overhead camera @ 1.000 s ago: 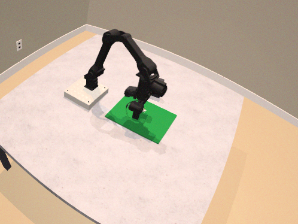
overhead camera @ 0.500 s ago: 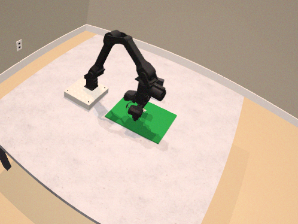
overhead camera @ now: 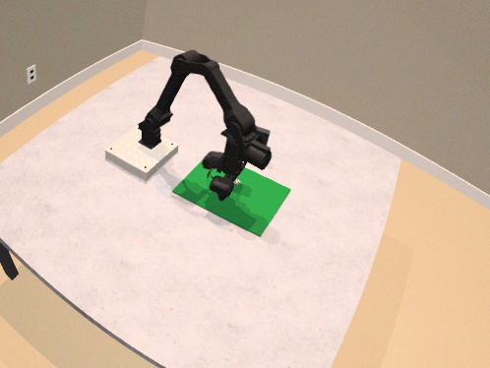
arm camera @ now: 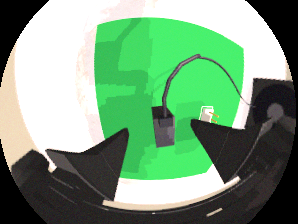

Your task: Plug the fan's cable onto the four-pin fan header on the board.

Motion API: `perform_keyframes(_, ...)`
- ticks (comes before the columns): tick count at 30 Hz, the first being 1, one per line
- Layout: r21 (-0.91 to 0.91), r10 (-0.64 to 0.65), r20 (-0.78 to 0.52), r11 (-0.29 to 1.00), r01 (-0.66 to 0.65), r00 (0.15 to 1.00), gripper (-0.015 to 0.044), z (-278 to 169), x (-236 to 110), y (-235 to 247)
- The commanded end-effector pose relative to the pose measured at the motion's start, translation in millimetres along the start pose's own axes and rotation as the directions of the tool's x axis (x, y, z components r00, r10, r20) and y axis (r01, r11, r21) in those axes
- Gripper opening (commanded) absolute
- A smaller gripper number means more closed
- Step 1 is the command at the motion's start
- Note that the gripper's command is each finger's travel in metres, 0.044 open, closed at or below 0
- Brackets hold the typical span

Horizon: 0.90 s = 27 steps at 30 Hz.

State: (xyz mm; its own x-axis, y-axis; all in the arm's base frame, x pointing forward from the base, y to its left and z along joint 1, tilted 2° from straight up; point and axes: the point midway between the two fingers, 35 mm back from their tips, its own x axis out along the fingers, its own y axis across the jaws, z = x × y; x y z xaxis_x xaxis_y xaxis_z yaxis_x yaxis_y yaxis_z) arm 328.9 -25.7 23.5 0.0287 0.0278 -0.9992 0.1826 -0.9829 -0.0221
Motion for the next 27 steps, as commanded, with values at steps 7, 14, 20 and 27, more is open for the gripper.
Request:
perform_keyframes(7, 0.000, 0.000, -0.001, 1.000, 0.000, 1.000, 0.0151, -0.2, -0.3, 0.1)
perform_keyframes(14, 0.000, 0.000, -0.001, 1.000, 0.000, 1.000, 0.0000, -0.2, -0.3, 0.1)
perform_keyframes(20, 0.003, -0.004, 0.001, 1.000, 0.004, 1.000, 0.0000, -1.0, -38.9, 0.5)
perform_keyframes(27, 0.004, -0.005, 0.001, 1.000, 0.005, 1.000, 0.0000, -1.0, -49.1, 0.8)
